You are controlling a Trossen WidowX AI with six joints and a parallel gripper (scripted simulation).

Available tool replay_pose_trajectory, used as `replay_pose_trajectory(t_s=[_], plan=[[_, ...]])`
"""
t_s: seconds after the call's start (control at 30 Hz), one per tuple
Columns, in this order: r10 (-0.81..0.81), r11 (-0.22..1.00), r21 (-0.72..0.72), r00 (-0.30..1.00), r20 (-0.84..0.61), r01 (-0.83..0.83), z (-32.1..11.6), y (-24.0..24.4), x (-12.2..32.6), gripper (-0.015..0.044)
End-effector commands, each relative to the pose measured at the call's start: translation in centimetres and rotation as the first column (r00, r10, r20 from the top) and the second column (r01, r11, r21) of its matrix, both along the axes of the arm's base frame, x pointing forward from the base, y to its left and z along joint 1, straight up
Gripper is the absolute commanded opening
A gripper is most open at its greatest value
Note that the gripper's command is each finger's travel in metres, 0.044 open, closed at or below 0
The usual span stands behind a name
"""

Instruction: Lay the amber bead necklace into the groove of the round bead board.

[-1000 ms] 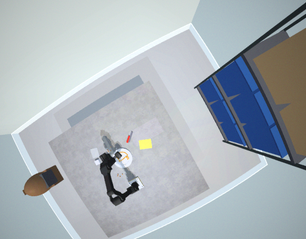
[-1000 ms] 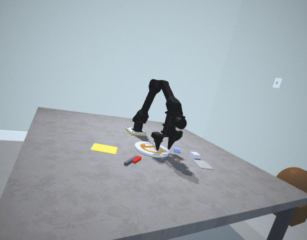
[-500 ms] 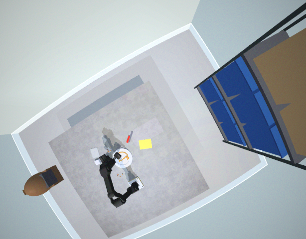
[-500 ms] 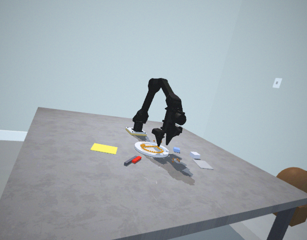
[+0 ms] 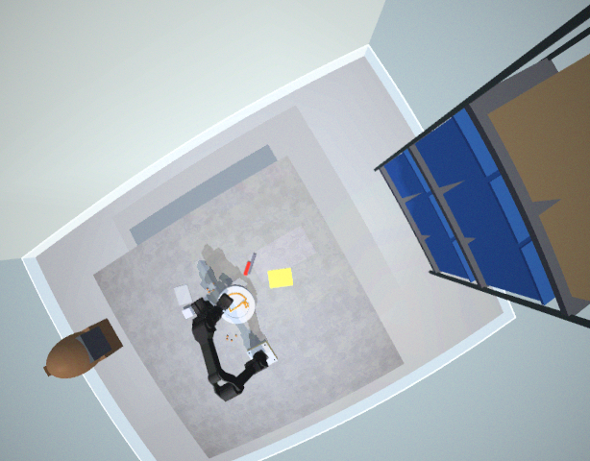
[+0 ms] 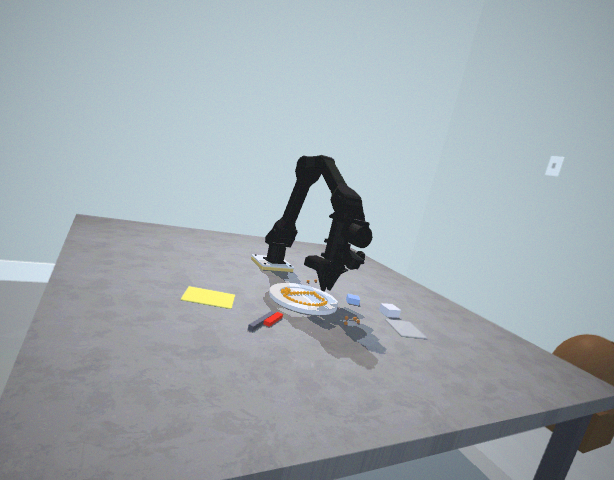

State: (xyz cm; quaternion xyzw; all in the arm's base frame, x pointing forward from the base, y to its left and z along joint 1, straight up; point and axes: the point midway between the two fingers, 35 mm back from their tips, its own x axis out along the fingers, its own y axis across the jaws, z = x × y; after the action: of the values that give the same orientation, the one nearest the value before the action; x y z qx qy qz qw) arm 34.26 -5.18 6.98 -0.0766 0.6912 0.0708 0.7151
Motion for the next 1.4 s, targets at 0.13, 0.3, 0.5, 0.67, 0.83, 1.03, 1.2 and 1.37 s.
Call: replay_pose_trajectory(t_s=[0.13, 0.3, 0.5, 0.67, 0.83, 1.03, 1.2, 1.37], plan=[[0.003, 1.000, 0.000, 1.000, -0.003, -0.003, -1.2, 0.0, 0.0, 0.0120], [0.005, 1.000, 0.000, 1.000, -0.004, -0.005, -2.0, 0.0, 0.0, 0.0120], [0.007, 1.000, -0.001, 1.000, -0.005, -0.007, -3.0, 0.0, -0.1, 0.0120], [0.004, 1.000, 0.001, 1.000, -0.004, -0.004, -2.8, 0.0, -0.1, 0.0094], [0.004, 1.000, 0.001, 1.000, -0.004, -0.004, -2.8, 0.0, -0.1, 0.0000], [0.004, 1.000, 0.001, 1.000, -0.004, -0.004, -2.8, 0.0, -0.1, 0.0000], [0.004, 1.000, 0.001, 1.000, -0.004, -0.004, -2.8, 0.0, -0.1, 0.0000], [0.004, 1.000, 0.001, 1.000, -0.004, -0.004, -2.8, 0.0, -0.1, 0.0000]])
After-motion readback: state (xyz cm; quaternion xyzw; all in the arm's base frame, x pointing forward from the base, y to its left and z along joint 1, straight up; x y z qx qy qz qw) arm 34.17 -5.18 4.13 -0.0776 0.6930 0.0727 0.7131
